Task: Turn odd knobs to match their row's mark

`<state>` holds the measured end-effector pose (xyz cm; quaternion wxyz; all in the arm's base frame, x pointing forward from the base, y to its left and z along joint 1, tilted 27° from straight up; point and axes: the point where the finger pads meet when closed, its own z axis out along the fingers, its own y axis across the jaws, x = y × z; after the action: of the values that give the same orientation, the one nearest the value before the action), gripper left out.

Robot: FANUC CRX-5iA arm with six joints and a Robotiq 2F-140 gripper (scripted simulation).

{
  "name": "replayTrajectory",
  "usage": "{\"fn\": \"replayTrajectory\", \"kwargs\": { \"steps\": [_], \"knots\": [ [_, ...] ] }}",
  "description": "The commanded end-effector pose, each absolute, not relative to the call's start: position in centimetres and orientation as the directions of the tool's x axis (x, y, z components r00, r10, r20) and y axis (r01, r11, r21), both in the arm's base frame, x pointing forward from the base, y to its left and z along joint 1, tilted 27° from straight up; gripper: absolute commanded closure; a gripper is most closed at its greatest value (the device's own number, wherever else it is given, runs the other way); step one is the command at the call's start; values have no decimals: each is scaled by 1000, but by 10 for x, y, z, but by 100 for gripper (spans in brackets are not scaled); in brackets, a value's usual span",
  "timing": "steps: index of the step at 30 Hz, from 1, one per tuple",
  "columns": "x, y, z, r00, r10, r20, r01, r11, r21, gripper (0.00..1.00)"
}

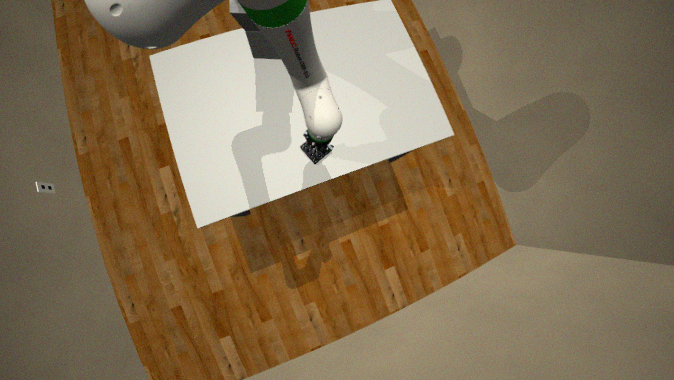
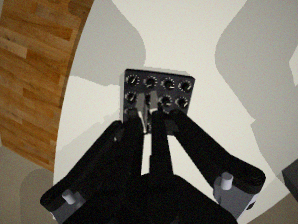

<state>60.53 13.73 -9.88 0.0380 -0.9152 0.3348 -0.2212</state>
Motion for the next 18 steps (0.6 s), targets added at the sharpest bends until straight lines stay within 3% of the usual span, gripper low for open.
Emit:
{"fn": "replayTrajectory", "kwargs": {
  "steps": [1, 18],
  "knots": [
    [605, 137, -99, 622, -689, 372, -642, -721, -261, 95],
    [605, 137, -99, 471, -826, 308, -760, -558, -334, 95]
  ]
}}
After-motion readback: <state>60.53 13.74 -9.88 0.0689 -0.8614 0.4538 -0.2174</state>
